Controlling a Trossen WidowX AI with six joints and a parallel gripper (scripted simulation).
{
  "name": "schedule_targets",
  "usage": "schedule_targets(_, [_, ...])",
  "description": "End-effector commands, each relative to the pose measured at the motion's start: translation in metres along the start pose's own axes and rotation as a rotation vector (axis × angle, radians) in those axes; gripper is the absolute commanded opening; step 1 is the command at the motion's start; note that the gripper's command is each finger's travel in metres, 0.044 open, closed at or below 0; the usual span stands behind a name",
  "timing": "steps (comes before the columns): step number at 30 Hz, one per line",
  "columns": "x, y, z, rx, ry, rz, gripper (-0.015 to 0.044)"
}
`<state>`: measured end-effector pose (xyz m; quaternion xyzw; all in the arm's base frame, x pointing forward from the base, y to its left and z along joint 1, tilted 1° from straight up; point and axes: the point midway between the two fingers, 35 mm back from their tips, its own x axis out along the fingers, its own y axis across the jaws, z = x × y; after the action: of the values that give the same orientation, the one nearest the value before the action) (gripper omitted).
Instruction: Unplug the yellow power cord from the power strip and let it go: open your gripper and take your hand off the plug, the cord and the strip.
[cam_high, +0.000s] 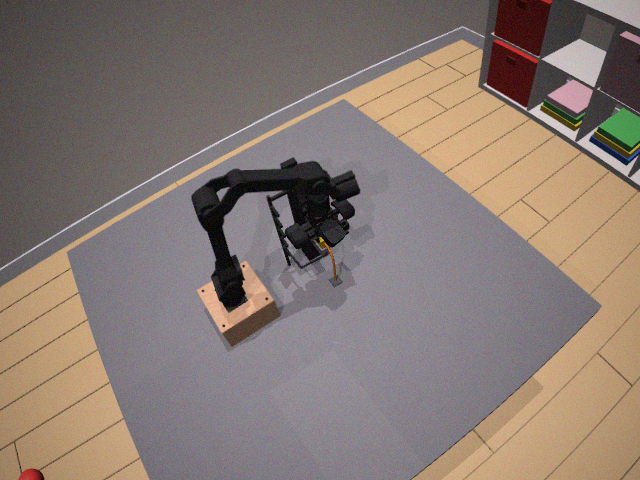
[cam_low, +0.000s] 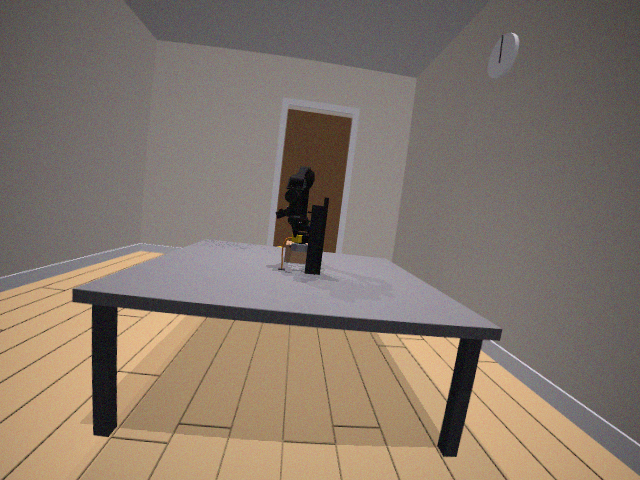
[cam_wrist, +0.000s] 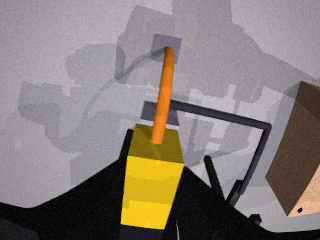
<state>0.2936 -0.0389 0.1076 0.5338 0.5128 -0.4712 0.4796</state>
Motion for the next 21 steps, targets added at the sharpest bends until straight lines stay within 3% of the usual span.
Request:
schedule_targets(1, [-0.006, -0.004, 0.041, 0.054, -0.091, -0.002, 0.0])
schedule_targets(8, [-0.008, -0.007, 0.052, 0.055, -0.093, -0.002, 0.0])
schedule_targets(21, [-0.004, -0.006, 0.033, 0.056, -0.092, -0.002, 0.0341])
